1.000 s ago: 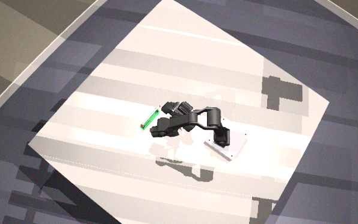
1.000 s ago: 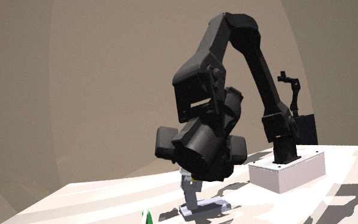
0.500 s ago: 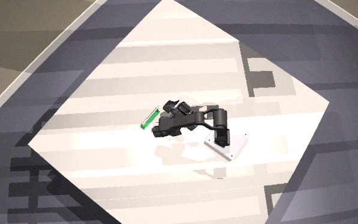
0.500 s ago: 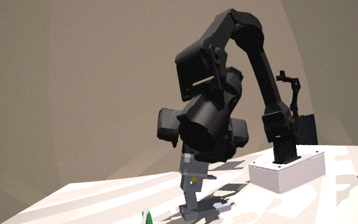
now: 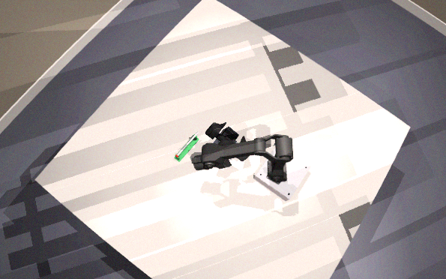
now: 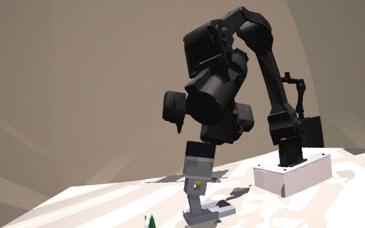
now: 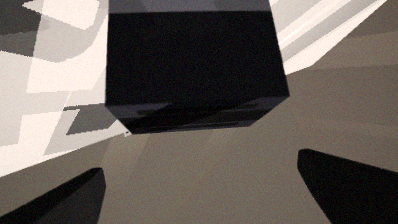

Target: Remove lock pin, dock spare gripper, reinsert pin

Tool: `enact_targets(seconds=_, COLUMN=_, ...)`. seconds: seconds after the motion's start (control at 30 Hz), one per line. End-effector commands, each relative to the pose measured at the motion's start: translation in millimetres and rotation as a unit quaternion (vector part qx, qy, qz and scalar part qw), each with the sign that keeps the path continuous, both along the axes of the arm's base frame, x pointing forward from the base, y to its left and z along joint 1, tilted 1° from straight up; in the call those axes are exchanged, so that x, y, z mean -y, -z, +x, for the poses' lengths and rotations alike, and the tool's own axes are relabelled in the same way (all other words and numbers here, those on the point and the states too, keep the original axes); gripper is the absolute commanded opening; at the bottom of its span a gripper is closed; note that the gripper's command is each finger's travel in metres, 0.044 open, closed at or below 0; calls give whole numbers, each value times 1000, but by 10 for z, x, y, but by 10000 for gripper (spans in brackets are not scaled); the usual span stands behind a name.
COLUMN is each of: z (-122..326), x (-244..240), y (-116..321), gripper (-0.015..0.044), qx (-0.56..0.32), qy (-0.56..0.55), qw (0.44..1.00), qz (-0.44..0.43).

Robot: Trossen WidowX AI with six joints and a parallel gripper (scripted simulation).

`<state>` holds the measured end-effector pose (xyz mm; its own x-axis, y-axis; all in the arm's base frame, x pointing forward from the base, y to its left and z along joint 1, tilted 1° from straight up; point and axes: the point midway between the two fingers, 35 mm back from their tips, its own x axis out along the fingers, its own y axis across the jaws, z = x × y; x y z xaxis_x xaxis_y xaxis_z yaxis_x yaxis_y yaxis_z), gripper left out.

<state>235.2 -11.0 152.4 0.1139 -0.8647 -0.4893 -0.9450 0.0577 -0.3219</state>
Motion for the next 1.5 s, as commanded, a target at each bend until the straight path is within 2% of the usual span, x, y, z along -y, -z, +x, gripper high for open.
enact_targets(seconds=0.0, z=-29, x=9, y=-71, gripper=440, qx=1, qy=-9, qw=1000, qz=6)
enact_targets(seconds=0.73, z=-55, x=57, y=-557, gripper=440, qx=27, qy=-64, qw=997, qz=44)
enact_targets(seconds=0.83, z=-54, x=45, y=-494, gripper=440, qx=28, qy=-56, qw=997, qz=43)
enact_targets(seconds=0.93, z=-50, x=-143, y=-498, gripper=361, qx=42, qy=-78, qw=994, qz=61)
enact_targets(seconds=1.17, z=-240, x=-1029, y=-530, gripper=180, qx=85, qy=-182, qw=967, qz=158)
enact_targets(seconds=1.37, z=-309, x=-1207, y=-536, gripper=180, qx=86, qy=-199, qw=959, qz=181)
enact_targets(seconds=1.47, z=-102, x=-1271, y=-491, gripper=180, qx=51, qy=-166, qw=965, qz=195)
